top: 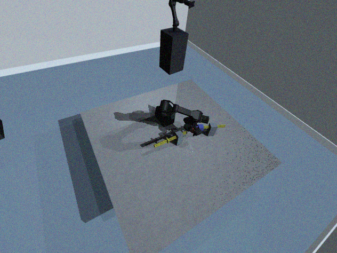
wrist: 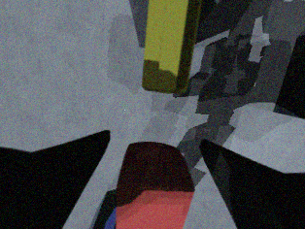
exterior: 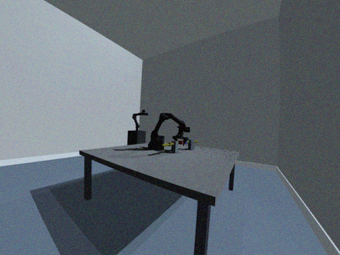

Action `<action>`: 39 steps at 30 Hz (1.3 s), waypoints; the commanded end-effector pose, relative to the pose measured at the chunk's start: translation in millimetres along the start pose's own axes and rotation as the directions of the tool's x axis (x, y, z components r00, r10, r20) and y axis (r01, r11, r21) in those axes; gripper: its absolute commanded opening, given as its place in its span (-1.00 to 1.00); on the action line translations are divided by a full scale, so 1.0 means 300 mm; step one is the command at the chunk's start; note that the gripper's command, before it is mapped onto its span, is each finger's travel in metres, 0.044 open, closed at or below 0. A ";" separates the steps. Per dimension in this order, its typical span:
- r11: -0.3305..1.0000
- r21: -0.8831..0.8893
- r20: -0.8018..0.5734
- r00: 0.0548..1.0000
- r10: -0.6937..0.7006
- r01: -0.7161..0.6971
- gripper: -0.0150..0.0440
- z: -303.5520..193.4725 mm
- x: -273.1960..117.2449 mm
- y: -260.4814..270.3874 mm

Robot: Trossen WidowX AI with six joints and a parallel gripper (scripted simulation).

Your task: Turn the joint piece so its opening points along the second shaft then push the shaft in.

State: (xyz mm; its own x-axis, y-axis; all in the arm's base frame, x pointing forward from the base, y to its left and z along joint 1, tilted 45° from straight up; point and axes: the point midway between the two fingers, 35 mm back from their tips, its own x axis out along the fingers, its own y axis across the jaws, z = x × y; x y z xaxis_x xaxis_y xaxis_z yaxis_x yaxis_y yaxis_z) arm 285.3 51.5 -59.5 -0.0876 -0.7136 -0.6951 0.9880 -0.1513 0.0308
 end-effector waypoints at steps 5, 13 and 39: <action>1.000 0.000 0.006 1.000 0.017 -0.017 1.00 -0.012 -0.074 0.006; 0.975 -0.219 -0.006 1.000 0.024 -0.025 1.00 -0.018 -0.145 0.016; 0.445 -0.893 -0.051 0.998 0.045 -0.066 1.00 -0.007 -0.437 0.008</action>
State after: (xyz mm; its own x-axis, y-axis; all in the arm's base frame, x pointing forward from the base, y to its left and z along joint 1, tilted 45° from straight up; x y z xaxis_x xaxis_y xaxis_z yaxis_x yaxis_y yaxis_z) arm 299.5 138.0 22.6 -0.0414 -0.6917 -0.7210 0.6266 0.5442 -0.5579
